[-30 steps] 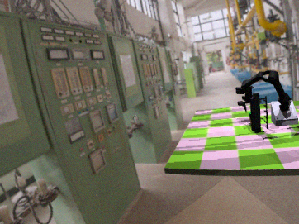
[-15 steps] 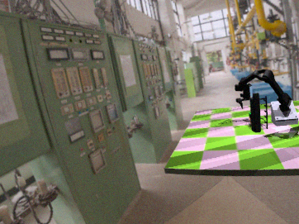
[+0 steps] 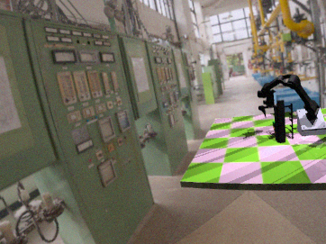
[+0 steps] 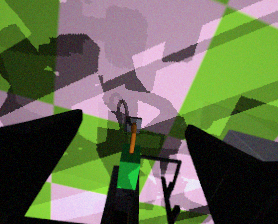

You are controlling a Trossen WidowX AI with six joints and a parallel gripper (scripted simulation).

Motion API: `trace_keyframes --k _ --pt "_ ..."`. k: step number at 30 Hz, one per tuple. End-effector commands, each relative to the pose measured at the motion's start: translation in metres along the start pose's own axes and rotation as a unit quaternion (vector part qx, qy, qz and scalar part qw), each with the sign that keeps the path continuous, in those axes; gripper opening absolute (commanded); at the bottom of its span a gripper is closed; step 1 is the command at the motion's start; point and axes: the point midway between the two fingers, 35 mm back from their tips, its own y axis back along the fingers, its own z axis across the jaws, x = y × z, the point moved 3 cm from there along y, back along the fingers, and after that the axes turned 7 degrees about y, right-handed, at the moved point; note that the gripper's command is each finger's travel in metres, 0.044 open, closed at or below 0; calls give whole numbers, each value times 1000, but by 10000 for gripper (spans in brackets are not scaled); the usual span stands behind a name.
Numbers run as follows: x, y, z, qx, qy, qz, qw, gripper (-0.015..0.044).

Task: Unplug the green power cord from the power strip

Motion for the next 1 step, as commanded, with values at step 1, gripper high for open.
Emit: trace_keyframes --k 1 --pt "-1 -1 -1 4 1 0 1000 440"
